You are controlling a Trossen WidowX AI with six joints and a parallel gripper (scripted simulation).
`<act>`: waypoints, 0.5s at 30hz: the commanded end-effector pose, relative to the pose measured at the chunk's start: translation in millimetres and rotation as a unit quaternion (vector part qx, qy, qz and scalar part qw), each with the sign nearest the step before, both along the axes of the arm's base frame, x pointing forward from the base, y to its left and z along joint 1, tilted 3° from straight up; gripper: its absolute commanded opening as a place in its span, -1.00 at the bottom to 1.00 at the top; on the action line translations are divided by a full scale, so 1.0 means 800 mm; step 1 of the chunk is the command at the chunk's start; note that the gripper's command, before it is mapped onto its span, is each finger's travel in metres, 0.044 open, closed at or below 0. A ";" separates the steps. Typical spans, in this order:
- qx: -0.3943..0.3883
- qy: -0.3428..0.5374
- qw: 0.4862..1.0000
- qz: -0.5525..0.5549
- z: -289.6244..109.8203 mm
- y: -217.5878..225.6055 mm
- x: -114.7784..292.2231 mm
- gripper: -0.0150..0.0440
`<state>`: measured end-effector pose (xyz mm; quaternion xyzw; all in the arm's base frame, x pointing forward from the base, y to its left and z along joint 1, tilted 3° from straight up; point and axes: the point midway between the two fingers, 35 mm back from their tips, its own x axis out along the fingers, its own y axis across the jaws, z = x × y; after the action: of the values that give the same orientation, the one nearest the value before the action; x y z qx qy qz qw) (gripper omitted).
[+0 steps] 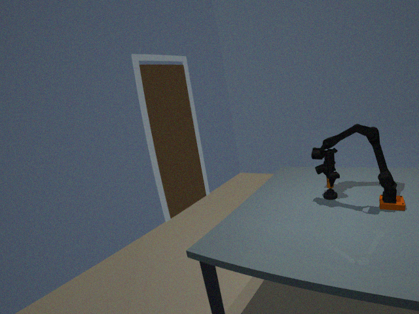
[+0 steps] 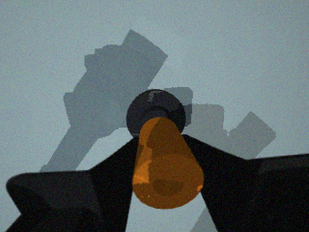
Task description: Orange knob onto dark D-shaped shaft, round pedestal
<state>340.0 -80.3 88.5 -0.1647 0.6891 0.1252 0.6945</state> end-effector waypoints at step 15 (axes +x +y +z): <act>-0.002 0.002 0.999 0.046 -0.004 0.000 -0.002 -0.49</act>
<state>339.2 -80.1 84.8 -0.1944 0.6829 0.1544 0.6870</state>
